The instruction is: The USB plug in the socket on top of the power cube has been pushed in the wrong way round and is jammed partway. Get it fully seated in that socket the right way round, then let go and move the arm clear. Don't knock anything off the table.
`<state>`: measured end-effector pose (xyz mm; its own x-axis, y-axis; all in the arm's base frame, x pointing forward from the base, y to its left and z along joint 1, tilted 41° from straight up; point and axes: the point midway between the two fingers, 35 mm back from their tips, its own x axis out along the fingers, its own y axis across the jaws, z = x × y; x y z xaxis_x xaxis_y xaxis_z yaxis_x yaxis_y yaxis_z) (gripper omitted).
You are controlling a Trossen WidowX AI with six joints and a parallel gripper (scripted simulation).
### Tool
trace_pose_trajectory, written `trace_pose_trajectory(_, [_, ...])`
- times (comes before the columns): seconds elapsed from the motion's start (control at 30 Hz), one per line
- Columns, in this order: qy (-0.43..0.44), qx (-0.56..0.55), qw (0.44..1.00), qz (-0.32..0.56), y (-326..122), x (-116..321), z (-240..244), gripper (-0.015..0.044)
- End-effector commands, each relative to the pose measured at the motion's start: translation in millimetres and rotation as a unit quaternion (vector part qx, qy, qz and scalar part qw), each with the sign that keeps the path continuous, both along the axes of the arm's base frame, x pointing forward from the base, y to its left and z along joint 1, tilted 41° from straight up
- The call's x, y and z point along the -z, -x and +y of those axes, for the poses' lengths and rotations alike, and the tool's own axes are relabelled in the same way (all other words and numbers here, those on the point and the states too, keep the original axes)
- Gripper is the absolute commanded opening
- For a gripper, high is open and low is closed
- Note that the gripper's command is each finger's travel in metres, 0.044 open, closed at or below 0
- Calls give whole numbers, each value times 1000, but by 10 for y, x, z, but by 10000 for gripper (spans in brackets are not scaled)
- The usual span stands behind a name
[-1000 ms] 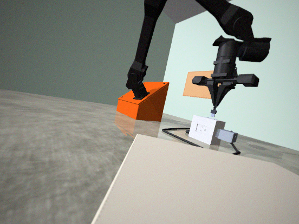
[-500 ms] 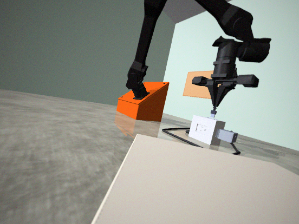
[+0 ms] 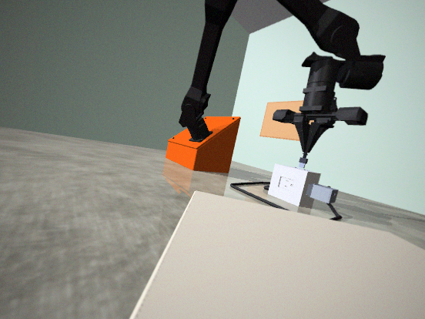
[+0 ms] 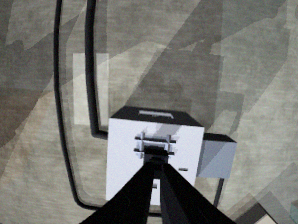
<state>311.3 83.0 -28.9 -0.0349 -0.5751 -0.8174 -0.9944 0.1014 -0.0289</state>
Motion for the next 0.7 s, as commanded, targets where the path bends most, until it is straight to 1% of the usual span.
trace_pose_trajectory(0.0, [-1, -1, 1000, 1, 0, 10, -2, 0])
trace_pose_trajectory(0.67, [-1, -1, 1000, 1, 1, 29, -18, 0])
